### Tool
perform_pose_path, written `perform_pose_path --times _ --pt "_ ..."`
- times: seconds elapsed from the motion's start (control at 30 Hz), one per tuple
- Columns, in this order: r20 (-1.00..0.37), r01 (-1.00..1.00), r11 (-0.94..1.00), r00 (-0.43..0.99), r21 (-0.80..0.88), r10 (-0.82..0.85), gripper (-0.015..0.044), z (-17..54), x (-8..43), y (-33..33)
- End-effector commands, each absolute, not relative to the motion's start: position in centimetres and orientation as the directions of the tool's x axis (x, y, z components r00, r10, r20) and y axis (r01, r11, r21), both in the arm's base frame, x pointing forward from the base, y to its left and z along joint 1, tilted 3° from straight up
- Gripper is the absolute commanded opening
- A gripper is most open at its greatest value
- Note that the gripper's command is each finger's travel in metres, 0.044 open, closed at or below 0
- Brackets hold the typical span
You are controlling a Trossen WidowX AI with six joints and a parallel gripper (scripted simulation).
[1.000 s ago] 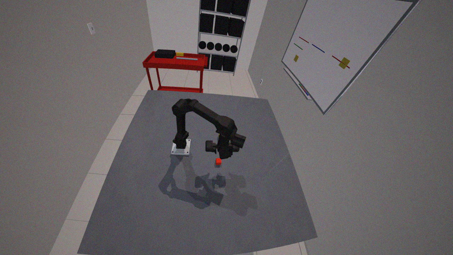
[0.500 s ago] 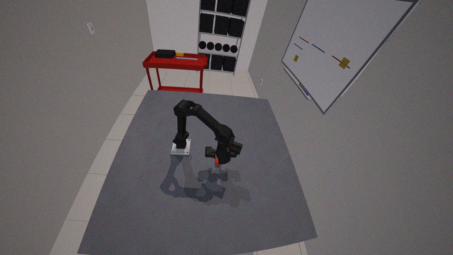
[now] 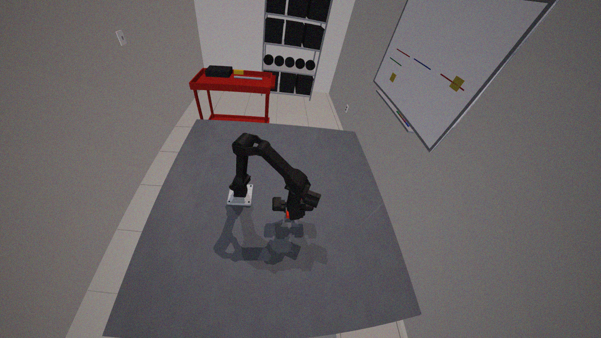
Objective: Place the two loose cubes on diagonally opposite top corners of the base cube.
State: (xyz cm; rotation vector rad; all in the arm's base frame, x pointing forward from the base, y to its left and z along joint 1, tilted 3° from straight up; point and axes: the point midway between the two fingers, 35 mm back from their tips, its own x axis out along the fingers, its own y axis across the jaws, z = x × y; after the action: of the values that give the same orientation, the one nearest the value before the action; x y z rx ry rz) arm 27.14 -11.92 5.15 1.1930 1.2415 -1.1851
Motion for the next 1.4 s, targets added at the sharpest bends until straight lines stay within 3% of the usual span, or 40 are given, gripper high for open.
perform_pose_path --times 0.0,0.37,0.57,1.37 --pt "-1.0 0.999 0.027 -0.02 -0.019 0.015 0.0265 4.4 26.9 -11.9" --pt "-1.0 0.999 0.027 -0.02 -0.019 0.015 0.0265 2.8 26.8 -11.8" --pt "-1.0 0.999 0.027 -0.02 -0.019 0.015 0.0107 2.8 26.8 -11.8" --pt "-1.0 0.999 0.027 -0.019 -0.019 0.015 0.0105 8.8 27.5 -12.2"
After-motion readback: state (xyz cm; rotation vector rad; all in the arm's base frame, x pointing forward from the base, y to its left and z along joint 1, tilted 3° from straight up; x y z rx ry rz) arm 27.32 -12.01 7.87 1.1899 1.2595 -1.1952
